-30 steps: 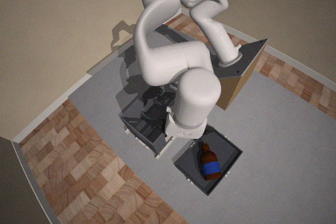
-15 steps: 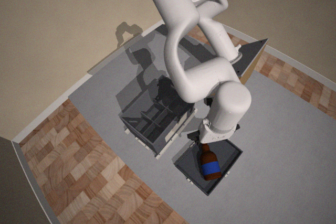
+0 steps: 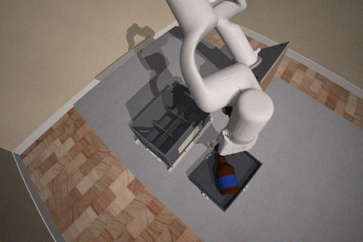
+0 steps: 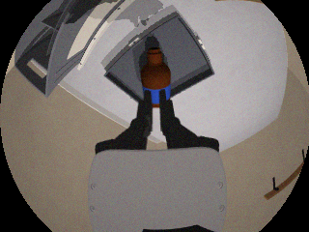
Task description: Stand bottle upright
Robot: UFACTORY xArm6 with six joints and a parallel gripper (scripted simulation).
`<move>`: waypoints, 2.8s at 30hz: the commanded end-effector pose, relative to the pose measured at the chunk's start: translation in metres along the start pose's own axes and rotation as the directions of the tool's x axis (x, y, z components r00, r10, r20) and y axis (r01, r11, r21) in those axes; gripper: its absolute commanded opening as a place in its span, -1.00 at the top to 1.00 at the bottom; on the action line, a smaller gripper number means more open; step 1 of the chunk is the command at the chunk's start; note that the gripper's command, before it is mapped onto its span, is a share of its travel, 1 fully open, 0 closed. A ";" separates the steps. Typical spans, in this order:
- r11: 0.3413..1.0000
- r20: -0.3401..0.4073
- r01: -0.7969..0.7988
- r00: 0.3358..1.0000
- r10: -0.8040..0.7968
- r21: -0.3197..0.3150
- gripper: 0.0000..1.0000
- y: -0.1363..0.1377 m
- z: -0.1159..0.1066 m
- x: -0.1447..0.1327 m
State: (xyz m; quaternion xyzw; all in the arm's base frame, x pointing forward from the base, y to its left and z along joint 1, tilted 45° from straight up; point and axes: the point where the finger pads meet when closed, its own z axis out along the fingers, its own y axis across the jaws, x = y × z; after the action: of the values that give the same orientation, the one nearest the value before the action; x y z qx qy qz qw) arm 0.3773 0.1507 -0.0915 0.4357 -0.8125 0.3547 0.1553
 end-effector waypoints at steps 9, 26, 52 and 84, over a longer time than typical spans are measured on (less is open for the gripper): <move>1.000 0.004 -0.001 1.000 0.001 0.001 1.00 0.000 -0.002 -0.001; 1.000 0.004 -0.001 1.000 0.001 0.001 1.00 0.000 -0.002 -0.001; 1.000 0.004 -0.001 1.000 0.001 0.001 -0.30 0.000 -0.002 -0.001; 1.000 0.003 0.001 1.000 -0.001 0.000 -0.30 0.000 0.011 -0.001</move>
State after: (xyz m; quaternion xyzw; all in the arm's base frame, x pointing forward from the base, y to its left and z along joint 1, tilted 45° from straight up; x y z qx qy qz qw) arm 0.3776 0.1462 -0.0961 0.4364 -0.8122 0.3544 0.1559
